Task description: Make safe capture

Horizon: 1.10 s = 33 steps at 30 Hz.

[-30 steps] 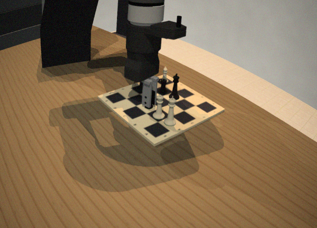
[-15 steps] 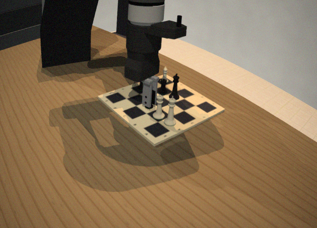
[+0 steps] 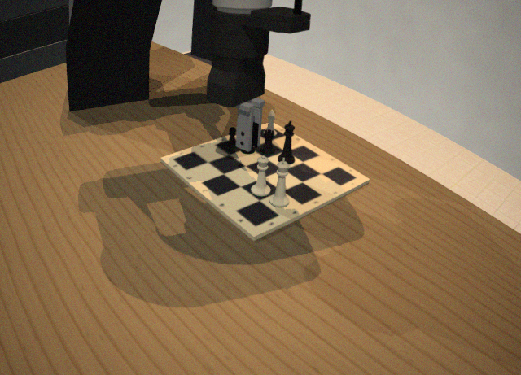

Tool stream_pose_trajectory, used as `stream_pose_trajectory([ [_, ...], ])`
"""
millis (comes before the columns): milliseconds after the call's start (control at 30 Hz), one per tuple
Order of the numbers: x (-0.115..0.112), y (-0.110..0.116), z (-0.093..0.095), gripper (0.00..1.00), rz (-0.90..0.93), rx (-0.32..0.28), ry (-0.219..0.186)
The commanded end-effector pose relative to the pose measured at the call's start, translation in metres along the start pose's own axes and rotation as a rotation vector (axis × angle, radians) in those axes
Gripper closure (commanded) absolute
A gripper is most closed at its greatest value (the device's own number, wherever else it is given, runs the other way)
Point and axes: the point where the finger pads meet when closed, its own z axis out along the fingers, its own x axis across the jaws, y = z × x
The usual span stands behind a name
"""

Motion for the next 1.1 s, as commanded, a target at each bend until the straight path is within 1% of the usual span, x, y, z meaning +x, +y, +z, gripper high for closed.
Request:
stream_pose_trajectory([
  [0, 0.000, 0.003, -0.021, 1.00, 0.002, -0.007, -0.004],
  [200, 0.000, 0.003, -0.045, 1.00, 0.002, -0.007, -0.004],
  [400, 0.000, 0.003, -0.058, 1.00, 0.002, -0.007, -0.004],
  [900, -0.001, 0.003, -0.059, 1.00, 0.002, -0.007, -0.004],
  [1067, 0.000, -0.005, -0.059, 1.00, 0.006, -0.005, -0.002],
])
